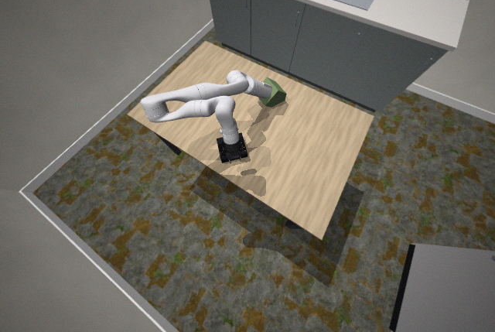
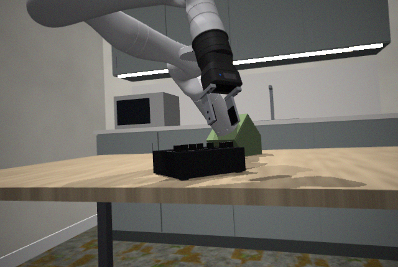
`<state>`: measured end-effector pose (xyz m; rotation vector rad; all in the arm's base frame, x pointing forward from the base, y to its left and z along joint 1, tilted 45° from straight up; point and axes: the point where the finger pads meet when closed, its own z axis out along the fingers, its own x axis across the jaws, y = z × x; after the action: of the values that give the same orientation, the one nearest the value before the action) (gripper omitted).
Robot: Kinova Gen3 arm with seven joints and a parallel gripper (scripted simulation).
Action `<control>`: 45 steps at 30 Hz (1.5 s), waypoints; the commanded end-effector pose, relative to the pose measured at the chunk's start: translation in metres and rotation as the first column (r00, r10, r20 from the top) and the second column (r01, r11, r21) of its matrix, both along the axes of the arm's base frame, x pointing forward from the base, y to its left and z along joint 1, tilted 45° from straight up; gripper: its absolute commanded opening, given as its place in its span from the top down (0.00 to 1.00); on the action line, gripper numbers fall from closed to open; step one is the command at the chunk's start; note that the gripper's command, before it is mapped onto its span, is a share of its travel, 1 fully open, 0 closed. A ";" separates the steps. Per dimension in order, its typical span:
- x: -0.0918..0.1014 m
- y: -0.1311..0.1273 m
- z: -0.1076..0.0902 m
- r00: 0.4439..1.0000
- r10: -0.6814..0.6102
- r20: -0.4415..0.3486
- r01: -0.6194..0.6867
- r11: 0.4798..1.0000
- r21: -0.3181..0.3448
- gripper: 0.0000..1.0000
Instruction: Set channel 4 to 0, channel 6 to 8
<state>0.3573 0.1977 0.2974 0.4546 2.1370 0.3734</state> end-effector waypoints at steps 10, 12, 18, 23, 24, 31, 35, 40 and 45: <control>0.000 0.000 0.001 1.000 0.001 0.001 -0.001 1.000 0.000 0.00; 0.000 0.000 0.001 1.000 0.001 0.001 -0.001 1.000 0.000 0.00; 0.000 0.000 0.001 1.000 0.000 0.001 0.000 1.000 0.001 0.00; -0.003 -0.004 0.002 0.999 -0.041 -0.010 0.041 0.999 0.027 0.00; -0.005 -0.006 0.003 0.998 -0.058 -0.015 0.059 0.998 0.038 0.00; -0.017 -0.022 0.007 0.980 -0.191 -0.059 0.197 0.973 0.121 0.00; -0.034 -0.037 0.012 0.937 -0.330 -0.115 0.347 0.916 0.201 0.00; -0.060 -0.054 0.018 0.849 -0.492 -0.194 0.529 0.800 0.284 0.00; -0.085 -0.066 0.023 0.757 -0.600 -0.259 0.653 0.680 0.333 0.00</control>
<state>0.2764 0.1342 0.3145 1.4034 1.8962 0.3814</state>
